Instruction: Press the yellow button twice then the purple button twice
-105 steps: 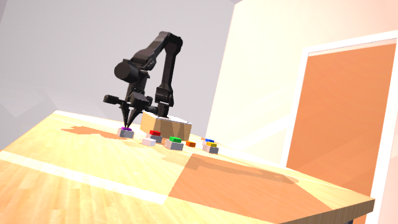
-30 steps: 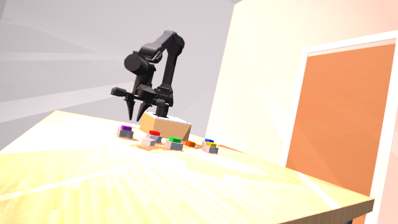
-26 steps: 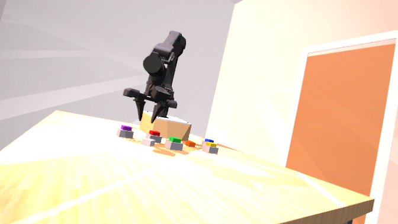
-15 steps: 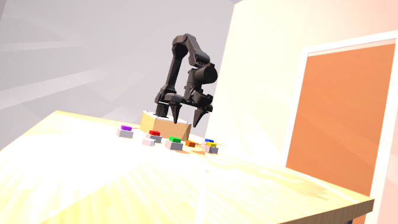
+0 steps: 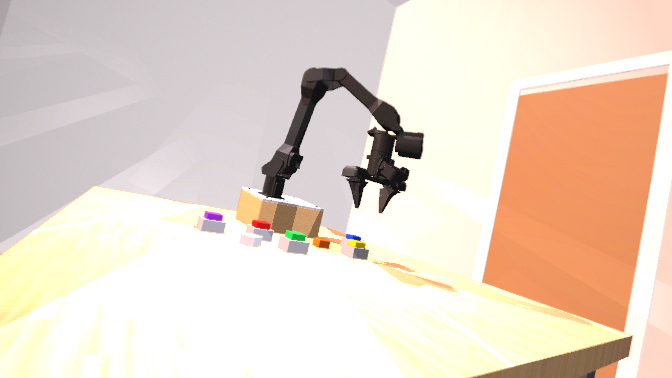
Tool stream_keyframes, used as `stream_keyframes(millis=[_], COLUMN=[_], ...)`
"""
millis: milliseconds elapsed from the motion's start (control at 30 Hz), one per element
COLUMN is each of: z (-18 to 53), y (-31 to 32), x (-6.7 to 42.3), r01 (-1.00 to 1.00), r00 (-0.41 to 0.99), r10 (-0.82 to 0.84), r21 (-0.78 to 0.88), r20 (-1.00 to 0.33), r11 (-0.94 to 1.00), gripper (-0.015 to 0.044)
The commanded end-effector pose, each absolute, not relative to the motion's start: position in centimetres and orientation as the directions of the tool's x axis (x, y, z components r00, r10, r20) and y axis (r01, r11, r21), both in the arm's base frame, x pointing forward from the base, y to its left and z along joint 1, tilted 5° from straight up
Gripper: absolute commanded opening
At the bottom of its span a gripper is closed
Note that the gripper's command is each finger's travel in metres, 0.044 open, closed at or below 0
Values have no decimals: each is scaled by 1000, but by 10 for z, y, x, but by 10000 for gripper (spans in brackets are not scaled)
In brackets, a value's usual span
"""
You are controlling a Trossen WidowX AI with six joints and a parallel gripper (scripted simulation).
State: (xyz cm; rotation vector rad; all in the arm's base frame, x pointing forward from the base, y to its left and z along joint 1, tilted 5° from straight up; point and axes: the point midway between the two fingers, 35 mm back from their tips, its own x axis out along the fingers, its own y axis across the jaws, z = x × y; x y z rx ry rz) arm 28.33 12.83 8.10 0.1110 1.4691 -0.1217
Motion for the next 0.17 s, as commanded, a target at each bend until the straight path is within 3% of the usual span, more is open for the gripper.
stream_keyframes(millis=[0,133], z=[86,86], y=[164,164], x=[266,266], r01=[159,159], r00=[97,97], r10=[-20,-20], r21=[-4,-4], r20=[-995,-995], r11=[987,987], gripper=[400,400])
